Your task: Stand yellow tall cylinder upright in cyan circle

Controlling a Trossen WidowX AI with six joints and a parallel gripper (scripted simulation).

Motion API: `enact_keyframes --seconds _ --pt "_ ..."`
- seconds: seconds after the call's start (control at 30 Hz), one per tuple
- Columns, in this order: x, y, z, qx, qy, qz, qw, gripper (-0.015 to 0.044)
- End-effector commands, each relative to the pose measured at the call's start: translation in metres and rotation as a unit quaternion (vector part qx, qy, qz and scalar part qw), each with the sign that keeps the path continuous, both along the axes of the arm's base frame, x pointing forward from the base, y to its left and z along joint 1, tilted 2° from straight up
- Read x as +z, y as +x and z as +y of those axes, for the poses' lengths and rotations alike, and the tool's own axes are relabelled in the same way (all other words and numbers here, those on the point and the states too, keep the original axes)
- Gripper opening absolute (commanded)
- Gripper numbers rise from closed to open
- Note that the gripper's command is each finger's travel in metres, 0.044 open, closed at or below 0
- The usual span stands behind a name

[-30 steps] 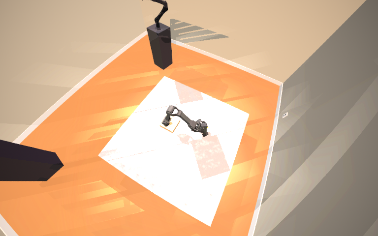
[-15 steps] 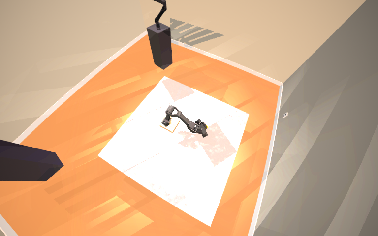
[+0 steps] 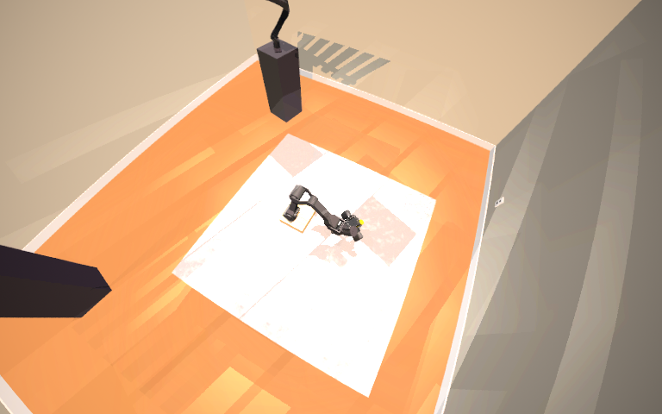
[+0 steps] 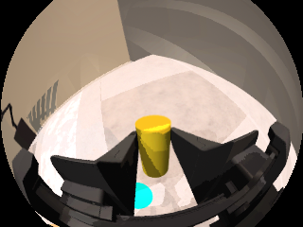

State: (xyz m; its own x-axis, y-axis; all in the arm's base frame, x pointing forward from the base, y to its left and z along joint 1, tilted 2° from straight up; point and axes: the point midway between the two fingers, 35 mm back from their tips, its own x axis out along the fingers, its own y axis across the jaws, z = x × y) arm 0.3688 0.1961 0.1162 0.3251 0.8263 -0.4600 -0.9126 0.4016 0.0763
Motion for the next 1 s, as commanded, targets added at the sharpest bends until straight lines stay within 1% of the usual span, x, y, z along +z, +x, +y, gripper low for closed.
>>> enact_keyframes --seconds 0.0,0.97 --pt "0.003 -0.001 -0.001 0.002 0.012 -0.005 1.000 0.0105" --pt "0.010 -0.014 -0.014 0.022 0.081 -0.041 0.996 0.0105"
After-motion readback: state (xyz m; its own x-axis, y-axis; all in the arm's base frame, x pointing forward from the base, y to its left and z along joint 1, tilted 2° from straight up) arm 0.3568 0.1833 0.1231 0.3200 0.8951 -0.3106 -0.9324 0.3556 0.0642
